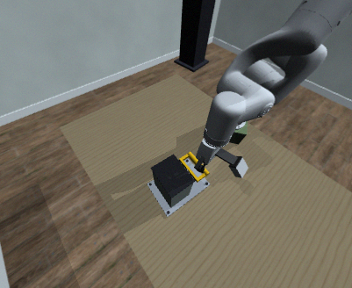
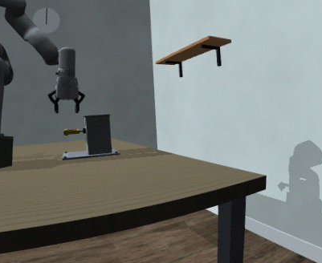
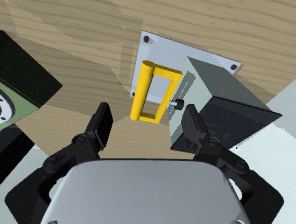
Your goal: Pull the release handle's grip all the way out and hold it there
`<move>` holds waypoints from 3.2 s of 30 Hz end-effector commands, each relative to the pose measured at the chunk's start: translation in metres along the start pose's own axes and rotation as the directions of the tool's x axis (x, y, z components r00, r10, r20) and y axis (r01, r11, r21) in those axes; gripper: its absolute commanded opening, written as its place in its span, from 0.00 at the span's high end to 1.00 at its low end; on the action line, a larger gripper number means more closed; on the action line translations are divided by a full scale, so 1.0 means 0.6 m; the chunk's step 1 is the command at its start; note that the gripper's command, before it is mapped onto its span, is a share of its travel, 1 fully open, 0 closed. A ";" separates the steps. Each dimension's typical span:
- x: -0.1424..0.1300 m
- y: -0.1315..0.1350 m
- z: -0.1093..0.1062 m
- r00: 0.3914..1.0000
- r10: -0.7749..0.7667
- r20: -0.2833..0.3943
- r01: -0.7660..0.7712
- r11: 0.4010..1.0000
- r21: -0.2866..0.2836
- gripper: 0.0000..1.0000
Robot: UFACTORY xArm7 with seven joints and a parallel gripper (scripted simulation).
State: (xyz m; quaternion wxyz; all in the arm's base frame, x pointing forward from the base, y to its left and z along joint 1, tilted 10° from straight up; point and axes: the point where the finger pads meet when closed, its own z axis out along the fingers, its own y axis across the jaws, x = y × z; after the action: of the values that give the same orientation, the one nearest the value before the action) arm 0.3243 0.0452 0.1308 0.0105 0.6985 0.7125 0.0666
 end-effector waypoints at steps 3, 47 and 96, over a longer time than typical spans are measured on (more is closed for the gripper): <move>-0.019 -0.006 0.002 0.997 0.075 0.000 -0.075 0.997 -0.015 0.00; -0.059 -0.026 0.009 0.972 0.235 -0.005 -0.235 0.971 -0.039 1.00; -0.059 -0.025 0.004 0.990 -0.139 0.012 0.139 0.989 -0.042 1.00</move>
State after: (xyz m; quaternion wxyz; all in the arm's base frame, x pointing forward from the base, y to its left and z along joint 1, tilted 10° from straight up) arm 0.3092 0.0099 0.1216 0.0265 0.7062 0.7034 0.0759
